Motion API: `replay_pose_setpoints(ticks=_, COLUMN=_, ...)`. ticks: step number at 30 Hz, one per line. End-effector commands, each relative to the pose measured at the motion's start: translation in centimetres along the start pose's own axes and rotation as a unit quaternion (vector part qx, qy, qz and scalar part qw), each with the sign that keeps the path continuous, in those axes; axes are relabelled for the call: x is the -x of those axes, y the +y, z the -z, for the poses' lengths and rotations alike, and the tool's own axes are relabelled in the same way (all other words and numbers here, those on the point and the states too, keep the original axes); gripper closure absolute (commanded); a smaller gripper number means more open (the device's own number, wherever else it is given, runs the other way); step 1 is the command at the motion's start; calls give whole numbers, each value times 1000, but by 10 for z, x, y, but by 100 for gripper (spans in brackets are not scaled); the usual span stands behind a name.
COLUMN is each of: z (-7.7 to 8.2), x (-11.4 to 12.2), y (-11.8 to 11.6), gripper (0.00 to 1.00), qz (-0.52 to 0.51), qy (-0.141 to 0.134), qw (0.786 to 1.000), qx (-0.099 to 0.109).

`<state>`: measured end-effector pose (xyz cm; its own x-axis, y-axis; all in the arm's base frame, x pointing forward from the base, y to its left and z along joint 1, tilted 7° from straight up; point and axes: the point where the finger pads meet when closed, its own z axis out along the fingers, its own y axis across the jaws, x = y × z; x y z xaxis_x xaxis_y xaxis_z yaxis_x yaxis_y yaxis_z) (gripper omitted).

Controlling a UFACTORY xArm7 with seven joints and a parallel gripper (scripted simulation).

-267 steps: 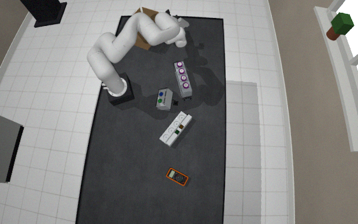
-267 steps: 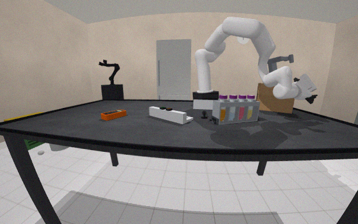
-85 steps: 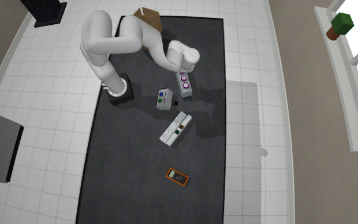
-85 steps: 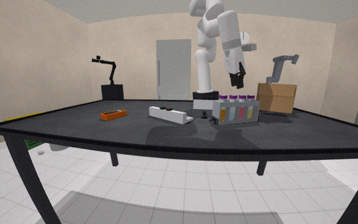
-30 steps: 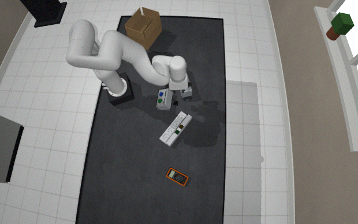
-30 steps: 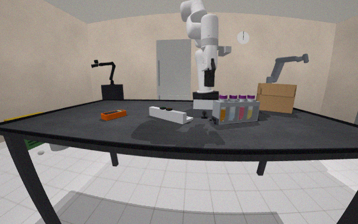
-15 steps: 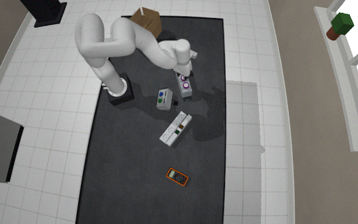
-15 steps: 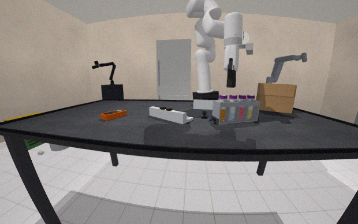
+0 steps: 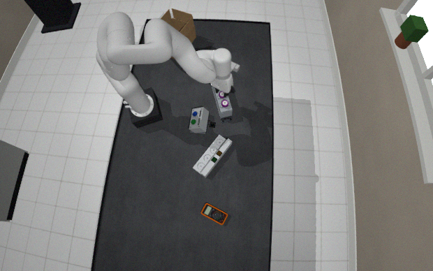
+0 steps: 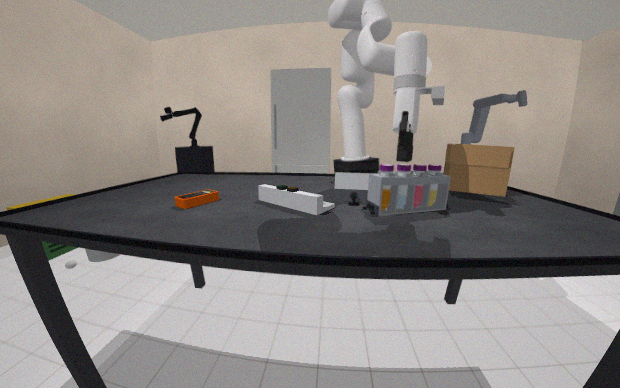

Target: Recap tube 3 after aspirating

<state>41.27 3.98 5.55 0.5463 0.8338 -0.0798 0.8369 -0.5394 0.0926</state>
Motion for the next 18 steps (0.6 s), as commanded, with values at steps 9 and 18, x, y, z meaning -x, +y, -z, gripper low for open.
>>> replay_pose_setpoints(ticks=9, z=-12, x=-2, y=1, gripper=54, qz=0, qy=2, qw=1000, qx=1)
replay_pose_setpoints(ticks=18, z=-16, x=-2, y=1, gripper=54, qz=0, qy=2, qw=1000, qx=1)
